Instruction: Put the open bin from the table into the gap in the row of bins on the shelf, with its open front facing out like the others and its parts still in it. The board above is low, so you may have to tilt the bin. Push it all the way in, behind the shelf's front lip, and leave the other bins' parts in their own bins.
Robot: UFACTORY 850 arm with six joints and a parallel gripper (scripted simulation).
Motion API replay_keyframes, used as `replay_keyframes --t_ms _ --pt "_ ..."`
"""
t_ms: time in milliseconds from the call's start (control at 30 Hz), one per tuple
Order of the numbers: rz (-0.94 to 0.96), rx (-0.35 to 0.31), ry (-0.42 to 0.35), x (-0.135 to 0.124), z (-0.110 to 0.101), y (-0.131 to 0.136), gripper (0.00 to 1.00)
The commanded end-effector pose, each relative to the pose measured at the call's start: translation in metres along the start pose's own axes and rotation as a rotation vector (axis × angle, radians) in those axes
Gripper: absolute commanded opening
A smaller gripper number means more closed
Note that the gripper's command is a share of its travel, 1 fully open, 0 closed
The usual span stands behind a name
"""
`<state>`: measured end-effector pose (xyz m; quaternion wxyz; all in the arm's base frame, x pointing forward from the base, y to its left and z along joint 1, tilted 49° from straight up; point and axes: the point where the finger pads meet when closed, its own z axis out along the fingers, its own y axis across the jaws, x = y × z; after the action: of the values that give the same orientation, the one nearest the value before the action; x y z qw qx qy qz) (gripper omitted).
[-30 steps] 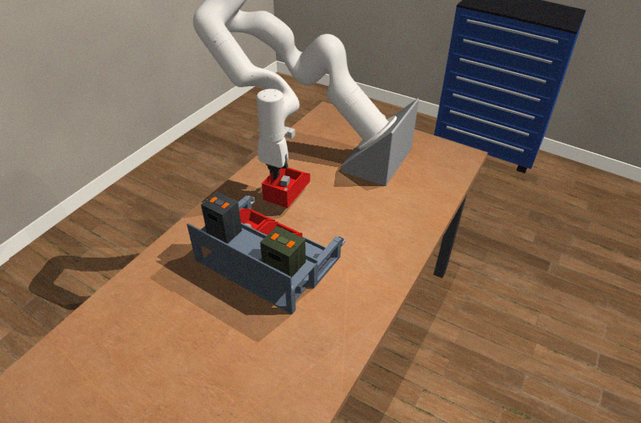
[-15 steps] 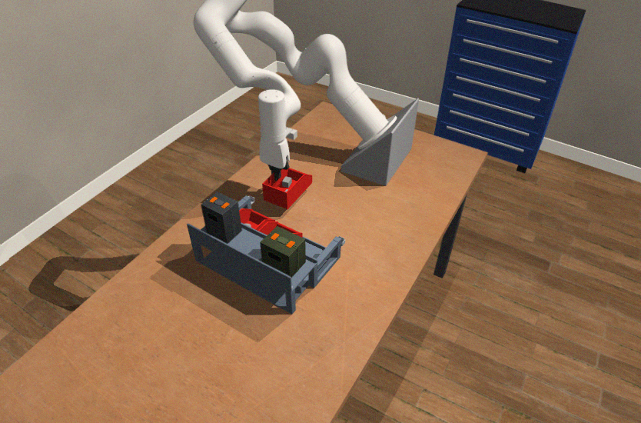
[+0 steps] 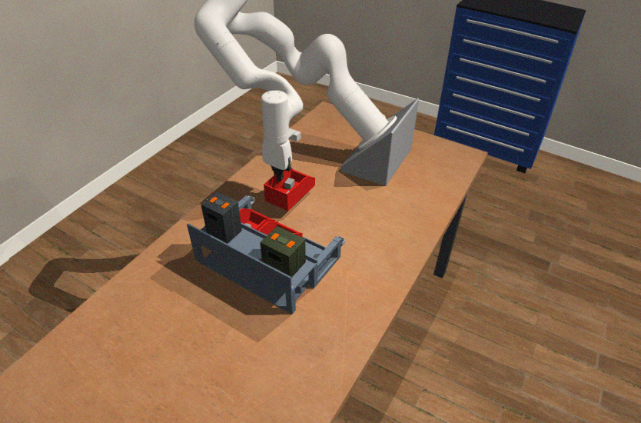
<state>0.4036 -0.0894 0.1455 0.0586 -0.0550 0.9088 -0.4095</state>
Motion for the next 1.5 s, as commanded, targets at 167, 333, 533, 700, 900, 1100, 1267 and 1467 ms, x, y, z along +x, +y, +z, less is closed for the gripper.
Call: replay_keyframes --t_ms 167,333,533,700,900,1100,1267,1467 --pt "0.001 0.000 -0.001 0.000 0.000 0.012 0.00" --pt "0.001 0.000 -0.001 0.000 0.000 0.012 0.00" --pt "0.001 0.000 -0.001 0.000 0.000 0.024 0.00" --pt "0.001 0.000 -0.001 0.000 0.000 0.027 0.00" --pt "0.001 0.000 -0.001 0.000 0.000 0.027 0.00" --pt "0.001 0.000 -0.001 0.001 0.001 0.038 0.00" --pt "0.001 0.000 -0.001 0.001 0.001 0.041 0.00" --pt "0.001 0.000 -0.001 0.001 0.001 0.041 0.00"
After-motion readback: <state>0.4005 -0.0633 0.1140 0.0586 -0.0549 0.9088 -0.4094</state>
